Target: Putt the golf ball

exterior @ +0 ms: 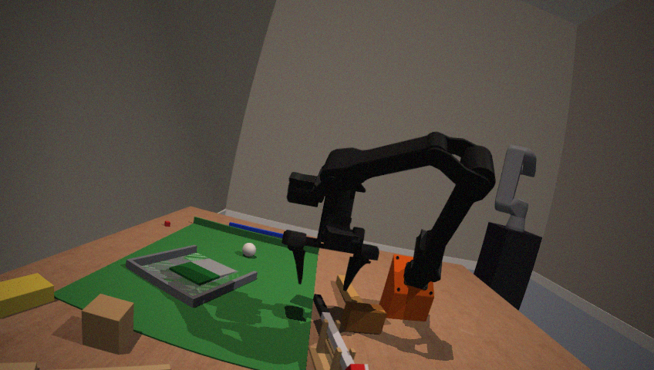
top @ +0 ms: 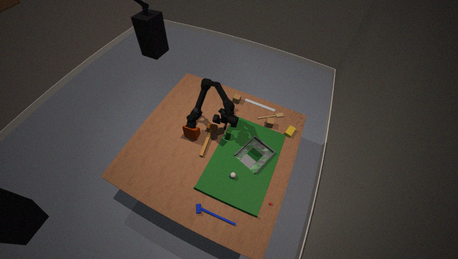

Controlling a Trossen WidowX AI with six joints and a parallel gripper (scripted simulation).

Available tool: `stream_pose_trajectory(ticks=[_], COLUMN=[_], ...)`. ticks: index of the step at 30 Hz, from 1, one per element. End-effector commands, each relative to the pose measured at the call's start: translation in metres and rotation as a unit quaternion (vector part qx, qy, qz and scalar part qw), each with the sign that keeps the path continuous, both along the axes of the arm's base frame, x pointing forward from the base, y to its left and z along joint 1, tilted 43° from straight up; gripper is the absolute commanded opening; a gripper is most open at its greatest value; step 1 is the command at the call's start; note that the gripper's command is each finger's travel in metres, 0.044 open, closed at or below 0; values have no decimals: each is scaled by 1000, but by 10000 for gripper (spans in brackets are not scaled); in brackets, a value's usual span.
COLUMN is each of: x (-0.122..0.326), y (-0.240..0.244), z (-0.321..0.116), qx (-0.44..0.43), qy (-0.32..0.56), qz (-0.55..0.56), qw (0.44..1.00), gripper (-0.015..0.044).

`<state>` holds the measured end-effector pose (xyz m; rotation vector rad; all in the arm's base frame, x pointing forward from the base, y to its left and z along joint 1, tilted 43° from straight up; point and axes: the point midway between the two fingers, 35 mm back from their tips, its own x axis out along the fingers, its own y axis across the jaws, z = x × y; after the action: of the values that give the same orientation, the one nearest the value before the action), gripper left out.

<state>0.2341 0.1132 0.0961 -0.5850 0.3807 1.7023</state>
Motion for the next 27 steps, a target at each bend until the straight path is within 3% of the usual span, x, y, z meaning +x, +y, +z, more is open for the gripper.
stream_pose_trajectory(ticks=[1,27], x=[-3,-8], y=[10,44], z=[16,-21], qx=[26,27], qy=[-14,-14], qz=[27,27], qw=[999,999], gripper=[440,440])
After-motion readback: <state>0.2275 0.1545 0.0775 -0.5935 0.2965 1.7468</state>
